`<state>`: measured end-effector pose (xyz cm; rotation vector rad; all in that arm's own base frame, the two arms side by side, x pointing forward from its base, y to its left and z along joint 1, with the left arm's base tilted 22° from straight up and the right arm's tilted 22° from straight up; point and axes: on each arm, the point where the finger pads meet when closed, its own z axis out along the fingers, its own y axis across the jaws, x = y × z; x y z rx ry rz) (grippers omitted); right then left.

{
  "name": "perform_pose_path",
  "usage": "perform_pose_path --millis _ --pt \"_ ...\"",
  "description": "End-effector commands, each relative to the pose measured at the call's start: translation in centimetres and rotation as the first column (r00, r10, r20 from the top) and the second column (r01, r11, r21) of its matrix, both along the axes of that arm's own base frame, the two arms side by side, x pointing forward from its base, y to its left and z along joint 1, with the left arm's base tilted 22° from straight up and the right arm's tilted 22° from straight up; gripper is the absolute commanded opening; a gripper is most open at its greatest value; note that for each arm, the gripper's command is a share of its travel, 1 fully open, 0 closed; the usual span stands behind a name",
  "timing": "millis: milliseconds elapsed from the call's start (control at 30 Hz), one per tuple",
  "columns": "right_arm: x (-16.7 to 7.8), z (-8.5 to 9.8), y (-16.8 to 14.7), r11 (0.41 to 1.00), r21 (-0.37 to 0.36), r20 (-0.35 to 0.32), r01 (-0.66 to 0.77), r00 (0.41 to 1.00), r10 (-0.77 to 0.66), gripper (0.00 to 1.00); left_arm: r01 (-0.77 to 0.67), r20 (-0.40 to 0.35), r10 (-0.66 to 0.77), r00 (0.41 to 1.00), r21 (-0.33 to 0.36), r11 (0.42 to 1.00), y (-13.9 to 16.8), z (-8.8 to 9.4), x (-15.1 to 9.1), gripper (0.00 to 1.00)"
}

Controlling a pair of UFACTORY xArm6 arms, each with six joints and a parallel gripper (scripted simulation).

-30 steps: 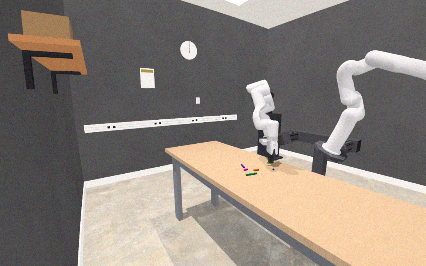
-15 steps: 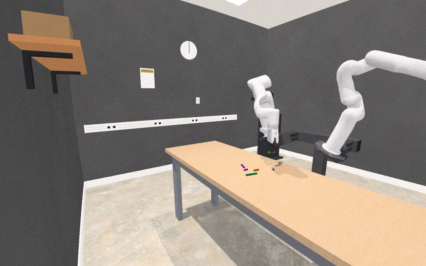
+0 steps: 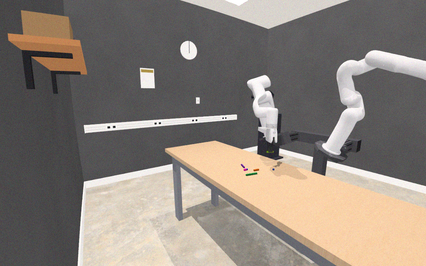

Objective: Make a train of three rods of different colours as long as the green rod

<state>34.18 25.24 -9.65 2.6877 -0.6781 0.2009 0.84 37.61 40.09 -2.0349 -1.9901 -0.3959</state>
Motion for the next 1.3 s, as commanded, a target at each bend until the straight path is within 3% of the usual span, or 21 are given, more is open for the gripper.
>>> perform_pose_path --millis 0,433,500,567,833,1267 --pt "4.2 0.3 0.7 0.998 -0.001 -0.021 -0.063 0.998 0.063 0.06 0.000 0.000 0.000 1.000 0.005 1.000 0.0 0.2 0.0 1.00" --pt "14.7 1.3 -0.2 0.974 -0.003 -0.086 -0.226 0.971 0.225 0.06 0.000 0.000 0.000 1.000 0.005 1.000 0.0 0.2 0.0 1.00" --pt "14.7 1.3 -0.2 0.974 -0.003 -0.086 -0.226 0.971 0.225 0.06 0.000 0.000 0.000 1.000 0.005 1.000 0.0 0.2 0.0 1.00" --pt "17.7 1.7 -1.0 0.962 -0.001 -0.108 -0.275 0.956 0.273 0.06 0.000 0.000 0.000 1.000 0.005 1.000 0.0 0.2 0.0 1.00" --pt "23.3 2.7 -3.4 0.929 0.011 -0.153 -0.371 0.917 0.368 0.06 0.000 0.000 0.000 1.000 0.005 1.000 0.0 0.2 0.0 1.00" --pt "23.8 2.8 -3.7 0.925 0.012 -0.158 -0.380 0.913 0.377 0.06 0.000 0.000 0.000 1.000 0.005 1.000 0.0 0.2 0.0 1.00"
